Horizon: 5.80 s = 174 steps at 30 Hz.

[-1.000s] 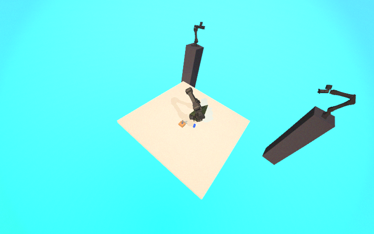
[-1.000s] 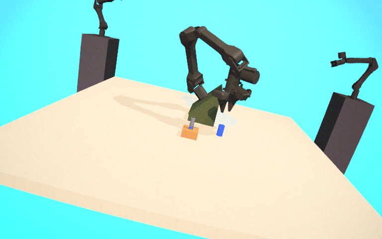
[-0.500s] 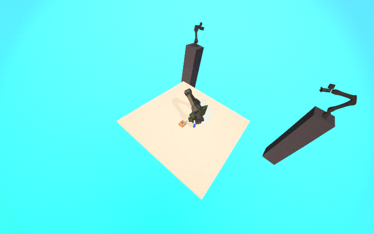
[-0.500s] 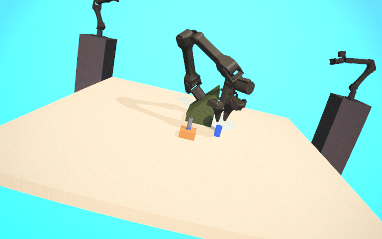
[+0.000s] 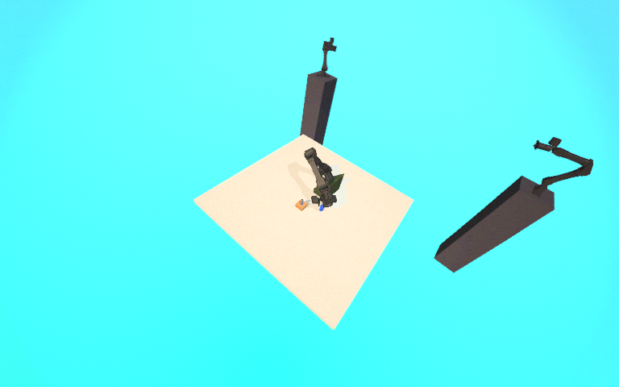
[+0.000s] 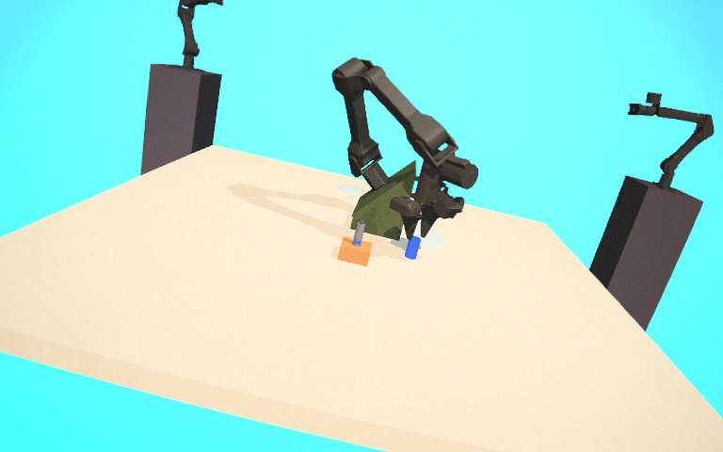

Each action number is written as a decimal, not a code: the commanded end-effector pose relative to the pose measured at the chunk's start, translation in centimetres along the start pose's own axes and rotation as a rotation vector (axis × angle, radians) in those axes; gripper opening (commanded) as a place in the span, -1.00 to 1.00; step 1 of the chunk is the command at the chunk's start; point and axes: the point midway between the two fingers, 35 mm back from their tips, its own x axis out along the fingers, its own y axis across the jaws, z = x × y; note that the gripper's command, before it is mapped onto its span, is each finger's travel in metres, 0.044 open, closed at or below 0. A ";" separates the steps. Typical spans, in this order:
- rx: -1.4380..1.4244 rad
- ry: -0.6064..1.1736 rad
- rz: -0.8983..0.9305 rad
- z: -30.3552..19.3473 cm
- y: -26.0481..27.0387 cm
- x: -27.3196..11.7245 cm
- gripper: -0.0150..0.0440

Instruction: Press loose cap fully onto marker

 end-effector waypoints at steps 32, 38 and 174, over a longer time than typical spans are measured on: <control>-0.011 0.013 -0.006 -0.4 0.2 3.8 -0.12; -0.011 0.012 -0.005 -0.3 0.2 3.0 -0.49; 0.785 0.011 -0.013 -4.2 -14.9 -8.1 0.11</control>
